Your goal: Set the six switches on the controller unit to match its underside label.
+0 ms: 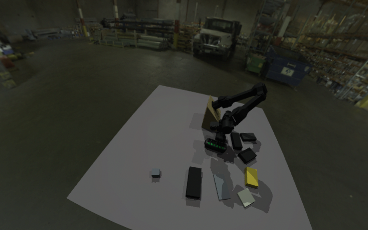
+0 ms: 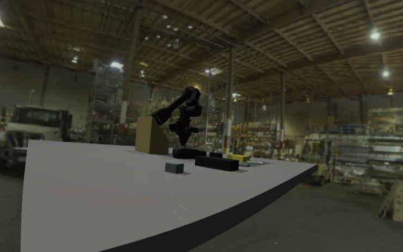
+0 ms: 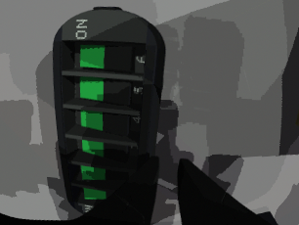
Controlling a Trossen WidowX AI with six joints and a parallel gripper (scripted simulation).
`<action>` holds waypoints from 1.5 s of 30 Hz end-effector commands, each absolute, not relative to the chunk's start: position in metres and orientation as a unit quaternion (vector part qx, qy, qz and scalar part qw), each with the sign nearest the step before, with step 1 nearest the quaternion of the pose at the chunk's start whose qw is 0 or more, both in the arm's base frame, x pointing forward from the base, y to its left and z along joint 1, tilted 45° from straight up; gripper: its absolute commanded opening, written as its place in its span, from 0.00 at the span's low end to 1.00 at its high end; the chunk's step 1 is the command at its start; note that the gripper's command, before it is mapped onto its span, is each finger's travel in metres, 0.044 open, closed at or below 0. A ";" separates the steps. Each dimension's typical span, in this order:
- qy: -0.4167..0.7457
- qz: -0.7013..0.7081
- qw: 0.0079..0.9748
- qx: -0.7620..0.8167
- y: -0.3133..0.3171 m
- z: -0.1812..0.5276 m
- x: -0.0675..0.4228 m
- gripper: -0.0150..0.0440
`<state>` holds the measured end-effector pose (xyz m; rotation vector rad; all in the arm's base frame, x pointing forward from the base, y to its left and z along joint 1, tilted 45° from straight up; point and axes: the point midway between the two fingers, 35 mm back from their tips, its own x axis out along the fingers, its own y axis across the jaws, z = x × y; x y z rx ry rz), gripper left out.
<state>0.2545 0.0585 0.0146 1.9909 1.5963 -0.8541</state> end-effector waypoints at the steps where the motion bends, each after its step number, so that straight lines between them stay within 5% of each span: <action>1: 0.578 -0.314 0.222 0.720 0.060 0.012 0.250 0.25; 23: 0.578 -0.311 0.222 0.721 0.061 0.013 0.252 0.25; 38: 0.578 -0.311 0.223 0.721 0.026 0.048 0.246 0.92; 45: 0.578 -0.311 0.223 0.721 0.026 0.048 0.246 0.61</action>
